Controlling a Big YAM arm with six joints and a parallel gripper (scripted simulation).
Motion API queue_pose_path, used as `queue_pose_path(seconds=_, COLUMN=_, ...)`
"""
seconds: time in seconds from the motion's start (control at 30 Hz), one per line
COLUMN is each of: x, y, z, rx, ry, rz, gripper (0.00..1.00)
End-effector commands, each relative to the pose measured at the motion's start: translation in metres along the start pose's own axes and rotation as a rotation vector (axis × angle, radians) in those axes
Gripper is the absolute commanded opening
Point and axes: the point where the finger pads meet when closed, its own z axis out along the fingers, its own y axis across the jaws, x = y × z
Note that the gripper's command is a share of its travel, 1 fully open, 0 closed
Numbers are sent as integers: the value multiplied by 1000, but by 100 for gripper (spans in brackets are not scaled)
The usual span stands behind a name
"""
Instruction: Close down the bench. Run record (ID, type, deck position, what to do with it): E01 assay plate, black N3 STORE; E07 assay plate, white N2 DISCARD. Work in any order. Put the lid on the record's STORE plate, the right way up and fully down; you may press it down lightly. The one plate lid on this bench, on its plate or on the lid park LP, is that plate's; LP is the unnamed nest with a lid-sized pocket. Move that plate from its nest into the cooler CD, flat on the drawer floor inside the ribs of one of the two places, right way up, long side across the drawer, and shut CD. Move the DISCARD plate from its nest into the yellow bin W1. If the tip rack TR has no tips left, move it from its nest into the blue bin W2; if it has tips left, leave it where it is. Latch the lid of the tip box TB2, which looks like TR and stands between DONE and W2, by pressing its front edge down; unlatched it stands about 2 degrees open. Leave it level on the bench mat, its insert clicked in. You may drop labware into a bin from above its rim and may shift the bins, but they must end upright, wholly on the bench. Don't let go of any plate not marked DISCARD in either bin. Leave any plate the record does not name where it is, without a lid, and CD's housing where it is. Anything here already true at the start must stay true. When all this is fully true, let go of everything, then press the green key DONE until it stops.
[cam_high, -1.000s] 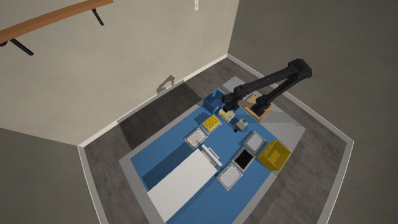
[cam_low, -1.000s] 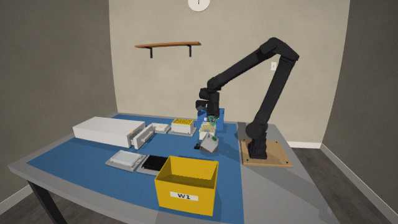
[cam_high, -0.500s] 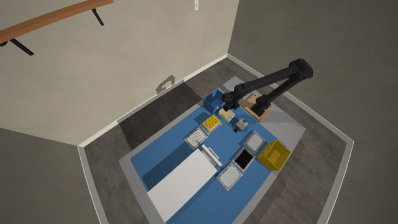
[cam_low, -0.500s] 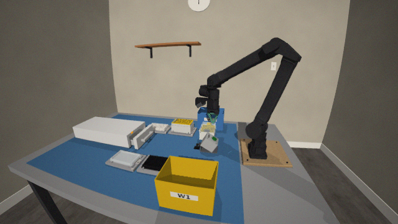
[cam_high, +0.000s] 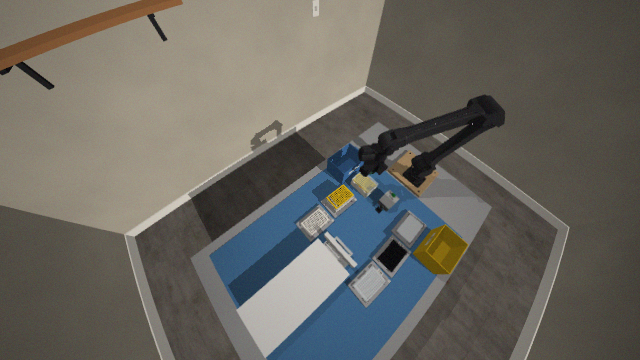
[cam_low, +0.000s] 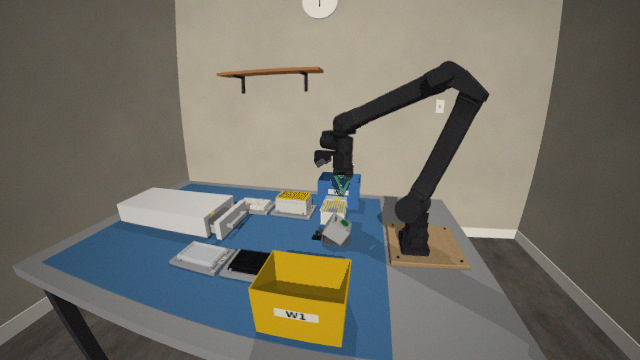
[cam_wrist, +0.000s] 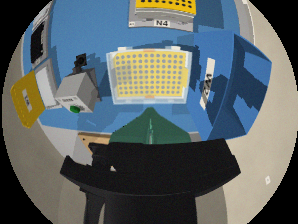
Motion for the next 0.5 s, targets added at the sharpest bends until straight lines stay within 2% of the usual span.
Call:
queue_pose_path(seconds=0.0, x=-17, y=-11, z=-32, rx=40, ry=-56, rz=-17, gripper=0)
queue_pose_path(seconds=0.17, x=-12, y=-9, z=-37, rx=32, ry=-44, rz=-15, gripper=0)
queue_pose_path(seconds=0.23, x=-16, y=-11, z=-47, rx=41, ry=-57, rz=-15, gripper=0)
queue_pose_path(seconds=0.3, x=-16, y=-11, z=-47, rx=41, ry=-57, rz=-15, gripper=0)
queue_pose_path(seconds=0.33, x=-13, y=-9, z=-38, rx=22, ry=-29, rz=-15, gripper=0)
queue_pose_path(seconds=0.47, x=-15, y=-11, z=-57, rx=41, ry=-57, rz=-13, gripper=0)
